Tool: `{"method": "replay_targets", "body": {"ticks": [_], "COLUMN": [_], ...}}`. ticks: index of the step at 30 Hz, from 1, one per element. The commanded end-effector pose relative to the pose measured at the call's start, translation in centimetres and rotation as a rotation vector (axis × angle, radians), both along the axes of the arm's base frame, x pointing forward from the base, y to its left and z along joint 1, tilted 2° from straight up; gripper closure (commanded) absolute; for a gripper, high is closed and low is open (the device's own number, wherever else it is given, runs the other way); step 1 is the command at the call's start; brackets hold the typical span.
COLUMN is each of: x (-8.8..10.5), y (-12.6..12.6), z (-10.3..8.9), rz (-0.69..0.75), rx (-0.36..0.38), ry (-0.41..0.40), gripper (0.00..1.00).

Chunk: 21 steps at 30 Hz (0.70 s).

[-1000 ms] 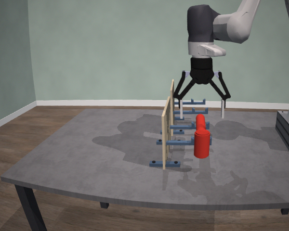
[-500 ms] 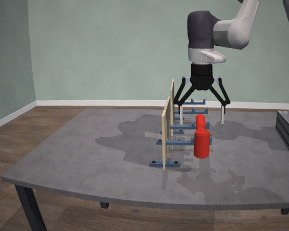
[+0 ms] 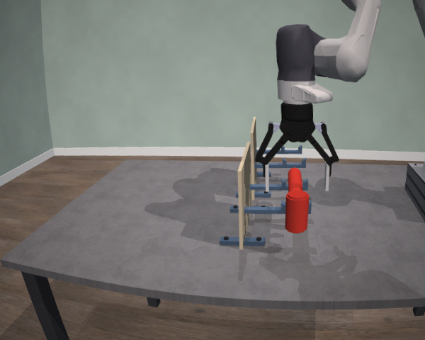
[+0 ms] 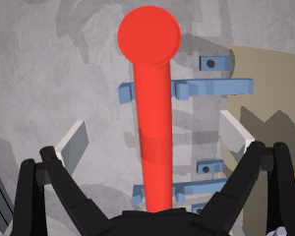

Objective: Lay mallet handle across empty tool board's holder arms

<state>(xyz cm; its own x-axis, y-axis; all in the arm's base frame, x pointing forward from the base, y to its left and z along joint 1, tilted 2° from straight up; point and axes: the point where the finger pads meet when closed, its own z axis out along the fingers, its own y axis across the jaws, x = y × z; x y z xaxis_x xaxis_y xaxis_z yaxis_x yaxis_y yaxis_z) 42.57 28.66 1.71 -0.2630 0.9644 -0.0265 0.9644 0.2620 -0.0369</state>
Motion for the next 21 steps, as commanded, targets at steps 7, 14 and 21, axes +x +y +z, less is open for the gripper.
{"method": "replay_targets", "body": {"ticks": [7, 14, 21], "x": [0.1, 0.0, -0.1], "y": [0.1, 0.0, 0.0], "z": [-1.1, -1.7, -2.2], "rz": [-0.012, -0.012, -0.011], "rx": [0.003, 0.003, 0.003], "ry": [-0.007, -0.006, -0.006], "gripper": [0.00, 0.00, 0.00]}}
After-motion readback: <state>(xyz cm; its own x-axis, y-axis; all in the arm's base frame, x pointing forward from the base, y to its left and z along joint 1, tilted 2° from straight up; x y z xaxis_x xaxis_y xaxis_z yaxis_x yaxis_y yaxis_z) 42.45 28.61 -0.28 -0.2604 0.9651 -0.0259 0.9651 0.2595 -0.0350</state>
